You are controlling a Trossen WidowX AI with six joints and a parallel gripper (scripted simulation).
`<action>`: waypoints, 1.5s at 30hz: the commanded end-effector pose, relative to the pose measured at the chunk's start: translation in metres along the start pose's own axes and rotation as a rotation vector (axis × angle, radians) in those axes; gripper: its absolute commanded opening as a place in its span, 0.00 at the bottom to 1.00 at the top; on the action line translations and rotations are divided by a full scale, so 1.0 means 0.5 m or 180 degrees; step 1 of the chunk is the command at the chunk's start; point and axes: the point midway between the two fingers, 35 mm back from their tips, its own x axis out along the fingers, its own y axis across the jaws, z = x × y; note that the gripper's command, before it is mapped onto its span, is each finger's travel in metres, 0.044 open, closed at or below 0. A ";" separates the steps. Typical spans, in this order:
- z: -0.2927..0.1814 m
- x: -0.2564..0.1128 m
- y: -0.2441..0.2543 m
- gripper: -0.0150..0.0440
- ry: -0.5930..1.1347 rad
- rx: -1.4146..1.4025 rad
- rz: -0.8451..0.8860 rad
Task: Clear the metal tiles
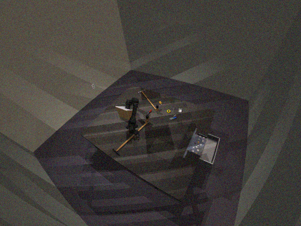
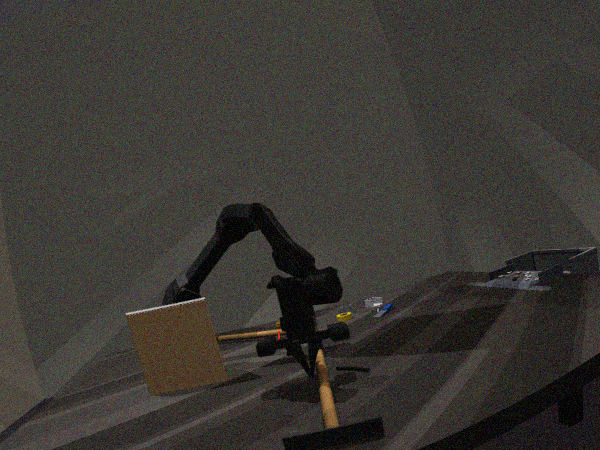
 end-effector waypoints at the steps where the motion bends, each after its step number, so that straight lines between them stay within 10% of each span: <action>1: -0.001 -0.001 -0.010 0.25 -0.0006 0.0008 -0.0018; 45: 0.002 -0.001 -0.100 0.25 -0.0009 0.0002 -0.0023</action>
